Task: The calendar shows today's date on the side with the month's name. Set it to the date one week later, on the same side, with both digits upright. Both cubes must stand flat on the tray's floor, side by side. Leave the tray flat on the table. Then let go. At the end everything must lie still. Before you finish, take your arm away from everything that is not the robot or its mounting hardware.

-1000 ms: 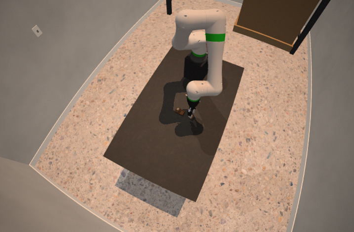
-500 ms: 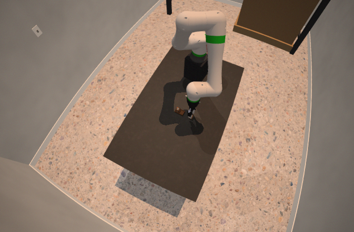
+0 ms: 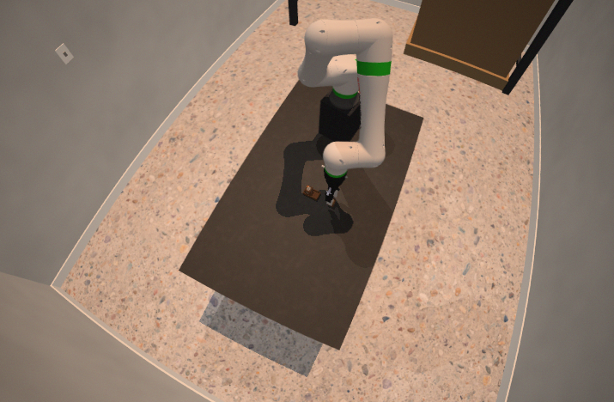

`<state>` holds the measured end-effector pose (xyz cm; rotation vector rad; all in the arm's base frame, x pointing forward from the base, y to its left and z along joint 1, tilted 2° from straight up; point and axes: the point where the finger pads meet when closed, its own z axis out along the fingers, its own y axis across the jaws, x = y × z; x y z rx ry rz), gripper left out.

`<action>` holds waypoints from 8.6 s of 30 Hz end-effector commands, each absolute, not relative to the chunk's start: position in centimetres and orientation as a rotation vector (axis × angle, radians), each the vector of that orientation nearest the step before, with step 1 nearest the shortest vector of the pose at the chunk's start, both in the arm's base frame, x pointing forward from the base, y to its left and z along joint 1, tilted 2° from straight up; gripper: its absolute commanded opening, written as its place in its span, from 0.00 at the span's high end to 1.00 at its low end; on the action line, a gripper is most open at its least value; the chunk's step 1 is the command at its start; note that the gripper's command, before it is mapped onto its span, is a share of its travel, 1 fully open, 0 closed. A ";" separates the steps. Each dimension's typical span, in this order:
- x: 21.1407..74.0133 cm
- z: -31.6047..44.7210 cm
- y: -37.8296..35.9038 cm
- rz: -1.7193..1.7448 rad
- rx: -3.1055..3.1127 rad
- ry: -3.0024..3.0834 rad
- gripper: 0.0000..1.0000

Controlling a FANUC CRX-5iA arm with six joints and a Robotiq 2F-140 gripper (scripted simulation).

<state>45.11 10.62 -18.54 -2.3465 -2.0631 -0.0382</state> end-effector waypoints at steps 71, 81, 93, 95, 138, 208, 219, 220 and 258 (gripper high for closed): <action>45.2 -21.5 10.7 -0.039 -2.347 -2.063 0.71; 45.2 -21.5 10.7 -0.039 -2.347 -2.063 0.71; 45.2 -21.5 10.7 -0.039 -2.347 -2.063 0.71; 45.2 -21.5 10.7 -0.039 -2.347 -2.063 0.71; 45.1 -18.9 10.6 -0.039 -2.347 -2.063 0.83; 43.8 -15.3 1.3 -0.038 -2.357 -2.051 0.83; 43.9 -17.1 1.4 -0.038 -2.357 -2.051 0.83; 43.9 -17.1 1.4 -0.038 -2.357 -2.051 0.83; 43.9 -17.2 1.4 -0.038 -2.357 -2.051 0.83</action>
